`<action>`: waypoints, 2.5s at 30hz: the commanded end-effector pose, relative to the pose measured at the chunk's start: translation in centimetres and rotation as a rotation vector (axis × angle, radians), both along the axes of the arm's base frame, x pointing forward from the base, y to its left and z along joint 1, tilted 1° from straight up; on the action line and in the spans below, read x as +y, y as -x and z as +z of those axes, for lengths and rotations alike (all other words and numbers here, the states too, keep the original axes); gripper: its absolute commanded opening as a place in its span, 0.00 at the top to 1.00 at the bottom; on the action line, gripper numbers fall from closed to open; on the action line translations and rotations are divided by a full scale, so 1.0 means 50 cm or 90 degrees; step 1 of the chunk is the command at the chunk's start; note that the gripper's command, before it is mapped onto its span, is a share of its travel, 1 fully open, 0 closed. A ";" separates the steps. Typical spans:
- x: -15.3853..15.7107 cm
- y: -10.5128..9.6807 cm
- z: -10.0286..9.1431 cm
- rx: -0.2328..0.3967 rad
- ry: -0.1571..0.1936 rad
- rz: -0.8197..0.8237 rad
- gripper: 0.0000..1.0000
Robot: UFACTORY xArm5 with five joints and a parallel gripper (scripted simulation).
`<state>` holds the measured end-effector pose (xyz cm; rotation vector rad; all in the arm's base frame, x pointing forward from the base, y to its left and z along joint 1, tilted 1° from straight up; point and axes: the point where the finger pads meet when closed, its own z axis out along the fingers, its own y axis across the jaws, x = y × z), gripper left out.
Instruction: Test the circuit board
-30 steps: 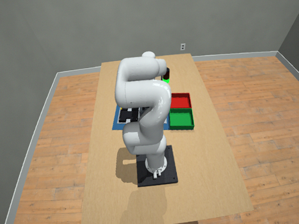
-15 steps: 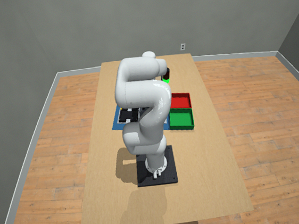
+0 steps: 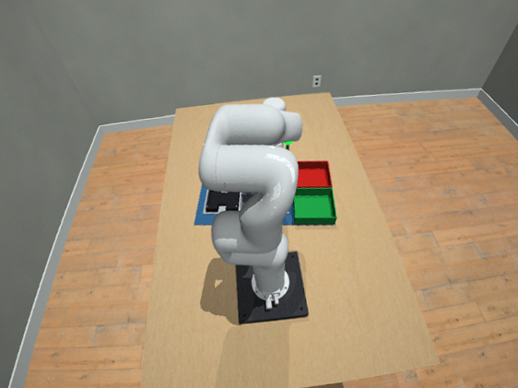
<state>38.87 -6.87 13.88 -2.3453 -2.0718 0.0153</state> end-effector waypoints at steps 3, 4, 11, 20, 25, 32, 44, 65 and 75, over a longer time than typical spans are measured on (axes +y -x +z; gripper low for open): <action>-0.057 0.035 -0.015 -0.004 0.000 0.002 0.21; -0.069 0.044 -0.019 -0.004 0.000 0.002 0.21; -0.156 0.103 -0.048 -0.004 -0.001 0.002 0.21; -0.226 0.152 -0.072 -0.004 -0.002 0.001 0.21; -0.258 0.175 -0.083 -0.004 -0.002 0.001 0.21; -0.277 0.188 -0.089 -0.004 -0.003 0.001 0.21; -0.279 0.189 -0.090 -0.004 -0.003 0.001 0.21; -0.278 0.189 -0.140 -0.004 -0.003 0.001 0.21; -0.278 0.190 -0.191 -0.004 -0.003 0.001 0.21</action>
